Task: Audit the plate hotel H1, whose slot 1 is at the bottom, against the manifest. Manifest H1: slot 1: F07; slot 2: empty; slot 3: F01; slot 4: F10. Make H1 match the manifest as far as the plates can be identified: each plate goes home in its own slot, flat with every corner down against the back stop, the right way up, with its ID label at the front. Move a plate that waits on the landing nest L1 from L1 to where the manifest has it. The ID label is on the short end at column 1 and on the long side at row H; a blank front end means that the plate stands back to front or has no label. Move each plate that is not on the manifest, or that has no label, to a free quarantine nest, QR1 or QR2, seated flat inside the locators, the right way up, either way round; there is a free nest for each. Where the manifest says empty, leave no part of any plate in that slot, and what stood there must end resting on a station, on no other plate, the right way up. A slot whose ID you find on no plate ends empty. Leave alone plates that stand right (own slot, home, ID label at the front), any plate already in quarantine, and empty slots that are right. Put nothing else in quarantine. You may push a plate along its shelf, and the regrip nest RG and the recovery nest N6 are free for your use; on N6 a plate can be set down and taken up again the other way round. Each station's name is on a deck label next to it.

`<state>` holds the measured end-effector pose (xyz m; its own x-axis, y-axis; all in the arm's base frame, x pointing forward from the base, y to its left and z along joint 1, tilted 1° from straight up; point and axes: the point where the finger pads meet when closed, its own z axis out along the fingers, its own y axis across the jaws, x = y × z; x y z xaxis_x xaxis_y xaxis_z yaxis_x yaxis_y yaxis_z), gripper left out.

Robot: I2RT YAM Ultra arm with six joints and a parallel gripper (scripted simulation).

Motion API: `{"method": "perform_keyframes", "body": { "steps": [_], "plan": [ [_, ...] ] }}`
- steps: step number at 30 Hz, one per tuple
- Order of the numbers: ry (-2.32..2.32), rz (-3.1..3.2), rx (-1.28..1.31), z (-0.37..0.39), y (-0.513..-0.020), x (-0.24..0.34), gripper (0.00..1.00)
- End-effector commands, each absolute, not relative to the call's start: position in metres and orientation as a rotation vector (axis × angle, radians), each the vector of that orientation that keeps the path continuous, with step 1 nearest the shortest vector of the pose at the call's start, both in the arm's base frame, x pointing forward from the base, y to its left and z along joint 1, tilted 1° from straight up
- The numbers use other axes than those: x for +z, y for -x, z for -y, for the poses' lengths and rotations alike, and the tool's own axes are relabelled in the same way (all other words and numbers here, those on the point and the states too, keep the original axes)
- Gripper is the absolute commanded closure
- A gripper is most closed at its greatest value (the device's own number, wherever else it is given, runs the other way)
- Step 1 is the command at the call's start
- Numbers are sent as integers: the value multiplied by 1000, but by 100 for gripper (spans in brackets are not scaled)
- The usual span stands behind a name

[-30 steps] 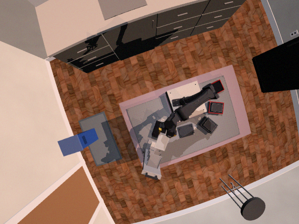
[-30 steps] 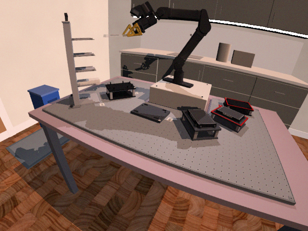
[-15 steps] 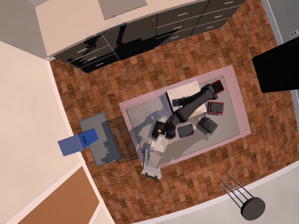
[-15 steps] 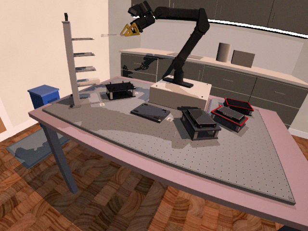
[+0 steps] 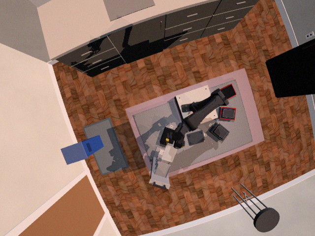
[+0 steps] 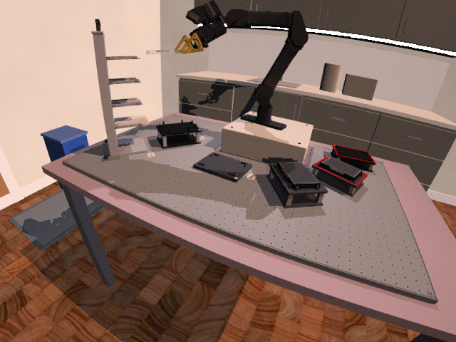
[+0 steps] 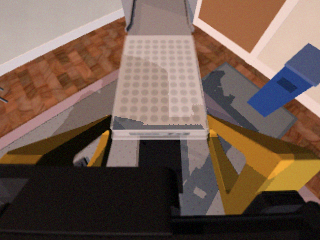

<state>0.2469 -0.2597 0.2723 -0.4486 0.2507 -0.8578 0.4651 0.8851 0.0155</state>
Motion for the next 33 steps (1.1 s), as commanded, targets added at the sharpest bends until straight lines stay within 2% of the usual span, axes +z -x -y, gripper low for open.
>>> {"method": "perform_keyframes", "body": {
  "steps": [1, 33],
  "plan": [
    [-509, -2038, -286, 262, -250, 280, 14],
    [-509, -2037, -286, 275, -275, 281, 14]
  ]
}}
